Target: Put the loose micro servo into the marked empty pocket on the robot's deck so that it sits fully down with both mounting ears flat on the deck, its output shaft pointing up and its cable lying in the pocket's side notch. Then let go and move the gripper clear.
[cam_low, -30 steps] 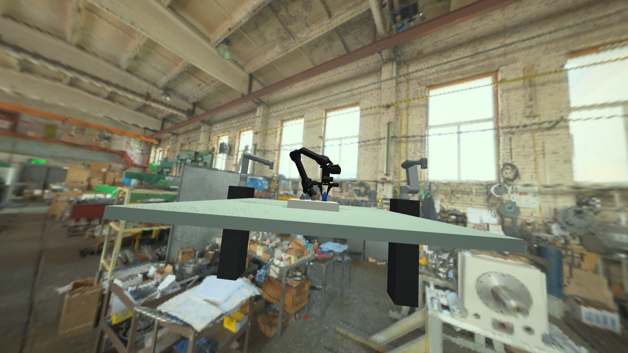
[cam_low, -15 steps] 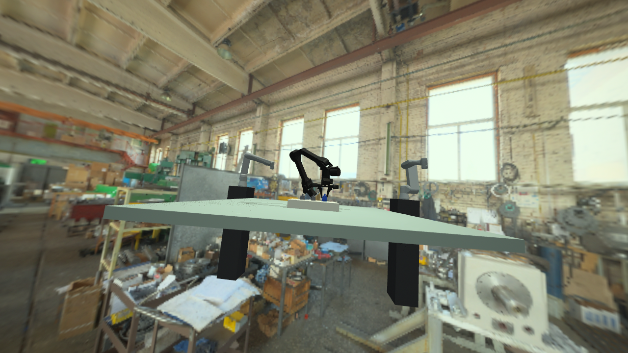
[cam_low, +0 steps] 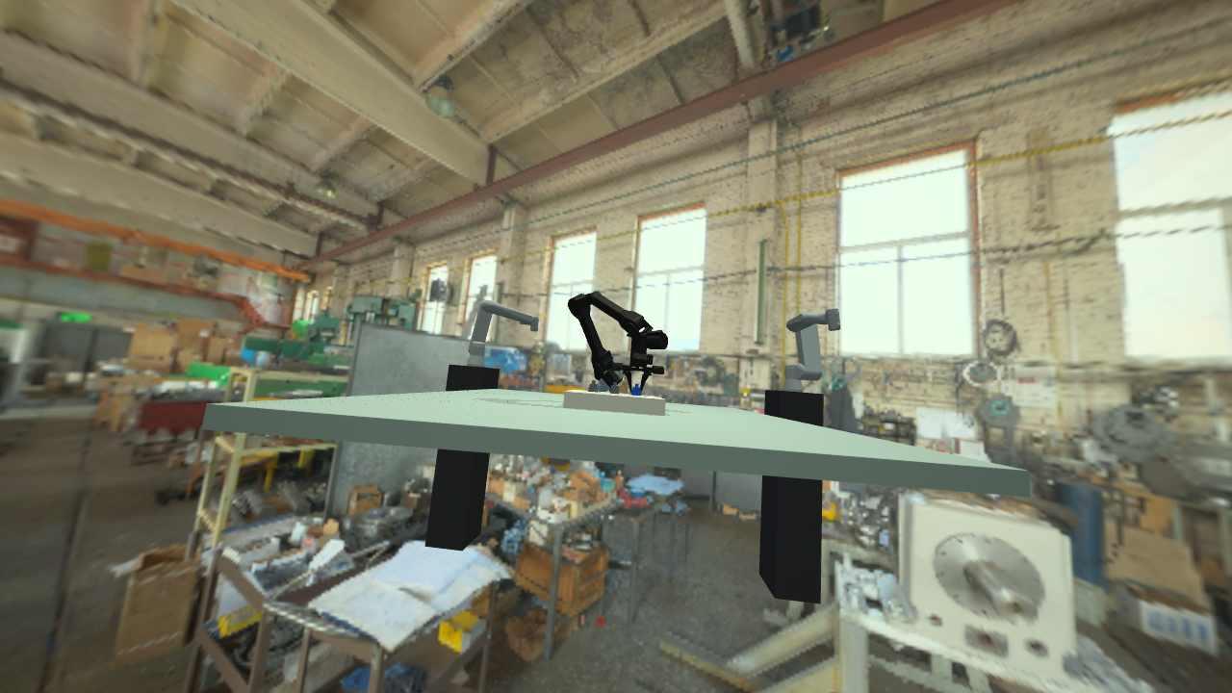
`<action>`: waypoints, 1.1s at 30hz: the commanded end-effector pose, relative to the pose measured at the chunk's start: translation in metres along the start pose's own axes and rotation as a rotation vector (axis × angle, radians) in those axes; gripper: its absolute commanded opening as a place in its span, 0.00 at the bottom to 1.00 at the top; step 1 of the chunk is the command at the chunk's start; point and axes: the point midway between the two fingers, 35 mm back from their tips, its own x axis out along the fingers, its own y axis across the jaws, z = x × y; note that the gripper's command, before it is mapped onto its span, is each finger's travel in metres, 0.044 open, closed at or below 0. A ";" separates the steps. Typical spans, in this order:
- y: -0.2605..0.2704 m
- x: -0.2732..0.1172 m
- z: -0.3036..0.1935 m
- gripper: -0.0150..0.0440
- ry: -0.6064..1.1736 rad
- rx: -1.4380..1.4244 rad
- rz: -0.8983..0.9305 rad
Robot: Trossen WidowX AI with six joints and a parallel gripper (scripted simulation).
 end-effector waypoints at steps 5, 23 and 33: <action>0.000 0.000 0.000 0.52 -0.001 -0.003 -0.002; 0.005 -0.052 0.028 0.84 -0.006 -0.007 0.001; 0.000 -0.099 0.109 1.00 -0.005 0.000 0.001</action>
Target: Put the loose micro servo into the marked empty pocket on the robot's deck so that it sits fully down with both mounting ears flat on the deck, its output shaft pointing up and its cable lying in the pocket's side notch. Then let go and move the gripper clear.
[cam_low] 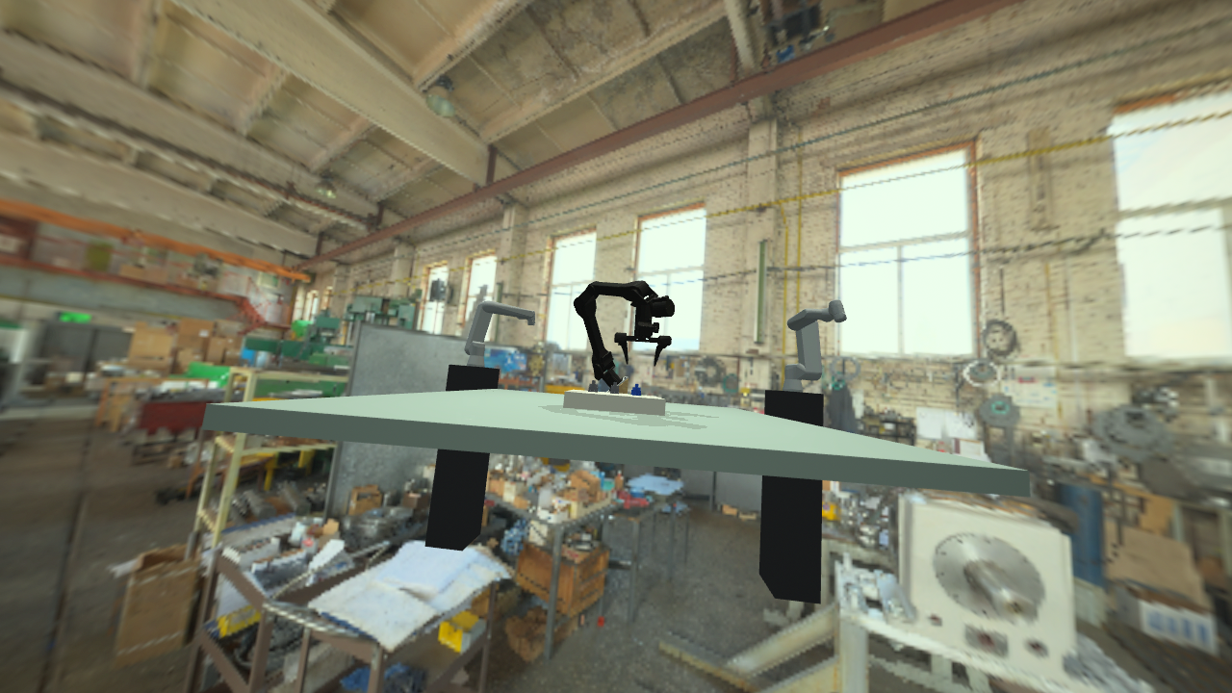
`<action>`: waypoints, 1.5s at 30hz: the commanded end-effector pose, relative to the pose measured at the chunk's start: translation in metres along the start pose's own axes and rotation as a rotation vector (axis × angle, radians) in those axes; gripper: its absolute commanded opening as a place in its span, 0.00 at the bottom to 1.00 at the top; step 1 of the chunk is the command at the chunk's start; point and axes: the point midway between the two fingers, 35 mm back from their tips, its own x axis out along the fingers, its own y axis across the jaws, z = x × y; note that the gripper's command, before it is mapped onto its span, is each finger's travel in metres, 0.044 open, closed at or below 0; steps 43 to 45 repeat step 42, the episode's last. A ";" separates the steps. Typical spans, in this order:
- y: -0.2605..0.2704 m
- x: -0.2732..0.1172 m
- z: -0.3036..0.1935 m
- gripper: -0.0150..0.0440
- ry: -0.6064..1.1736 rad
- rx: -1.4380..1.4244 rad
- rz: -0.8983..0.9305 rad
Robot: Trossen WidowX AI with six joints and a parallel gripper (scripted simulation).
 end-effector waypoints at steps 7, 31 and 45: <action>-0.002 -0.027 0.014 1.00 -0.004 -0.050 -0.010; -0.002 -0.047 0.010 1.00 -0.017 -0.089 -0.007; -0.002 -0.047 0.010 1.00 -0.017 -0.089 -0.007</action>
